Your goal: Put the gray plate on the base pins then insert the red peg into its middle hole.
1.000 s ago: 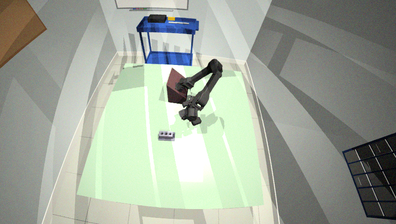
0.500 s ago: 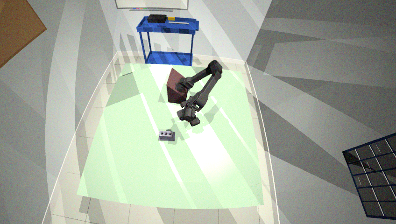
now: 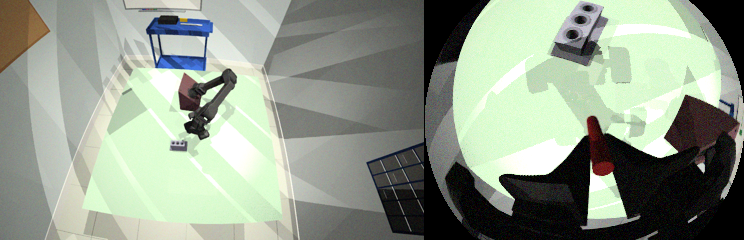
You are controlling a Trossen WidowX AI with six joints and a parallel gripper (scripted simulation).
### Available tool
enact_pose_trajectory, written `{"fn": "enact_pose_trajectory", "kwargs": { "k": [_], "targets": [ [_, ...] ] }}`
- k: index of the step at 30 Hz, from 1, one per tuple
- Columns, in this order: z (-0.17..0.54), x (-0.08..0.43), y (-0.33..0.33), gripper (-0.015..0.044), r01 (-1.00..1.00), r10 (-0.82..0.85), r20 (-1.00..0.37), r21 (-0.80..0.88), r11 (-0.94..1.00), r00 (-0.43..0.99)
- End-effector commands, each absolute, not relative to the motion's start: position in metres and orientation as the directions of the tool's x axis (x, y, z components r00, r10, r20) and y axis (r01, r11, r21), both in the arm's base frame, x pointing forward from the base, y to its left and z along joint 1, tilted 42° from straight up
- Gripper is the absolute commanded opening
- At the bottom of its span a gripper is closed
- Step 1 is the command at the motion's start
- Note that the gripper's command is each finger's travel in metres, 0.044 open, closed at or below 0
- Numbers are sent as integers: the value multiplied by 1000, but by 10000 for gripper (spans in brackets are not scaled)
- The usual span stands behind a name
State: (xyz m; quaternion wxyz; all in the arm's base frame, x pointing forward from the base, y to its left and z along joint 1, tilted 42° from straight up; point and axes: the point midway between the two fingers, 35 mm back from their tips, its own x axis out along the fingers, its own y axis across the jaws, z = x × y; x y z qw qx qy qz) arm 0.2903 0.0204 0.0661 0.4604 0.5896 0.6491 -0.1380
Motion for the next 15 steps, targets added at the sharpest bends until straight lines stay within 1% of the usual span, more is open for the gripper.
{"fn": "enact_pose_trajectory", "kwargs": {
  "k": [1,15],
  "targets": [
    [62,297,13,0,893,636,-763,362,268,118],
    [42,320,-17,0,891,639,-759,367,265,123]
  ]
}}
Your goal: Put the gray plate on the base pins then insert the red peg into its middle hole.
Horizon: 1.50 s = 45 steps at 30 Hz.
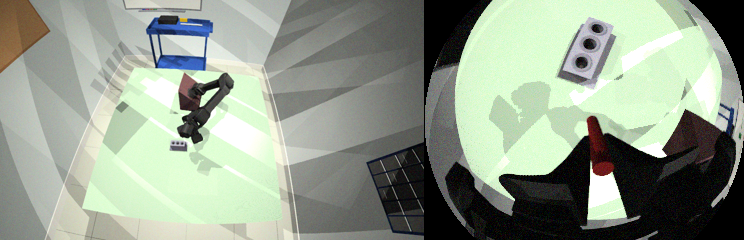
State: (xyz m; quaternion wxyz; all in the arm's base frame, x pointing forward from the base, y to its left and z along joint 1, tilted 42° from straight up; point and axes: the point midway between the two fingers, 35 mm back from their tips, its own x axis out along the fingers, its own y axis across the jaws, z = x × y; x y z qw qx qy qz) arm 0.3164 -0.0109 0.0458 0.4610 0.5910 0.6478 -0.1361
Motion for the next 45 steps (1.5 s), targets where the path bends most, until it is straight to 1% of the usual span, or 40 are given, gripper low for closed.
{"fn": "enact_pose_trajectory", "kwargs": {
  "k": [1,29,45],
  "targets": [
    [40,322,-20,0,891,640,-759,368,265,123],
    [-15,352,-81,0,889,645,-753,376,263,127],
    [-16,353,-83,0,889,645,-753,376,263,127]
  ]
}}
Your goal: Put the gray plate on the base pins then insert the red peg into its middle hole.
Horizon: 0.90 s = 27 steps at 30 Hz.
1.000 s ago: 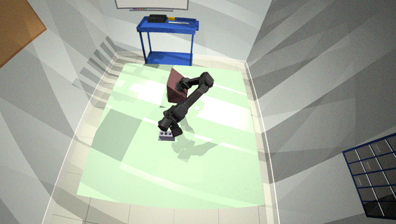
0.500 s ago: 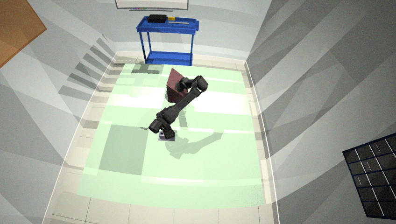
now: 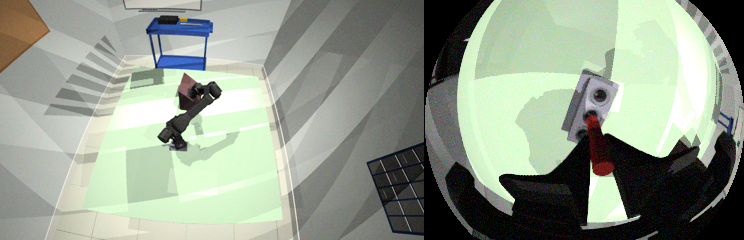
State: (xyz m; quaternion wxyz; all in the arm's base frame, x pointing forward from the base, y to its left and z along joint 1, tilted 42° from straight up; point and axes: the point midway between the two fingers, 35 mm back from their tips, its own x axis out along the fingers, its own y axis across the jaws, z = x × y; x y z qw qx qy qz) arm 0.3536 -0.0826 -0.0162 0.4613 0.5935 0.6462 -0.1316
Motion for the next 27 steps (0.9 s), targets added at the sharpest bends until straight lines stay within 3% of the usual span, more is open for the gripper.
{"fn": "enact_pose_trajectory", "kwargs": {
  "k": [1,27],
  "targets": [
    [-16,353,-83,0,889,645,-753,376,263,127],
    [-30,355,-72,0,888,646,-753,376,263,127]
  ]
}}
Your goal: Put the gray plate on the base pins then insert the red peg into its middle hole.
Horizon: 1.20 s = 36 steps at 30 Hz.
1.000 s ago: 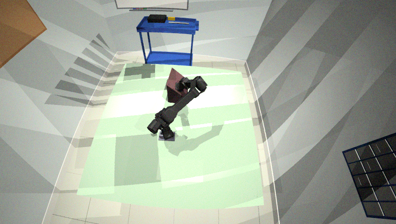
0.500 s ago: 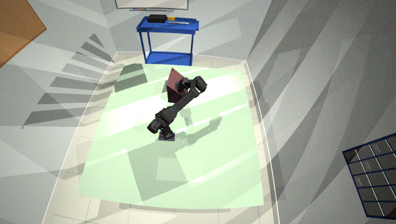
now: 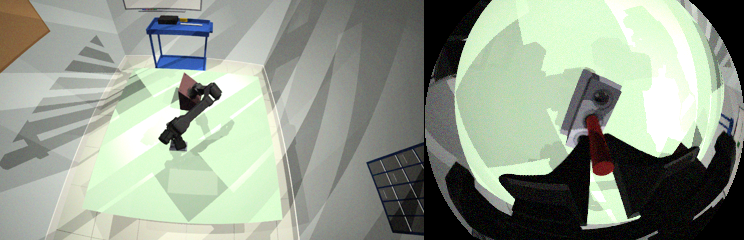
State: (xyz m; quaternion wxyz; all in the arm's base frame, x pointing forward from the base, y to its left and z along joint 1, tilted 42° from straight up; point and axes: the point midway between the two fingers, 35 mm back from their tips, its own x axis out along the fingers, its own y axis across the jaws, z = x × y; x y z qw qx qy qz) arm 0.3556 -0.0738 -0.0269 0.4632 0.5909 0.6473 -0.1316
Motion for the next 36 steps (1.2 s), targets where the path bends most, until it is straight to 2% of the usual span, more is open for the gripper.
{"fn": "enact_pose_trajectory", "kwargs": {
  "k": [1,32,36],
  "targets": [
    [-30,356,-71,0,888,646,-753,376,263,127],
    [-29,356,-72,0,887,644,-755,375,270,124],
    [-29,356,-72,105,887,644,-755,375,270,124]
  ]
}}
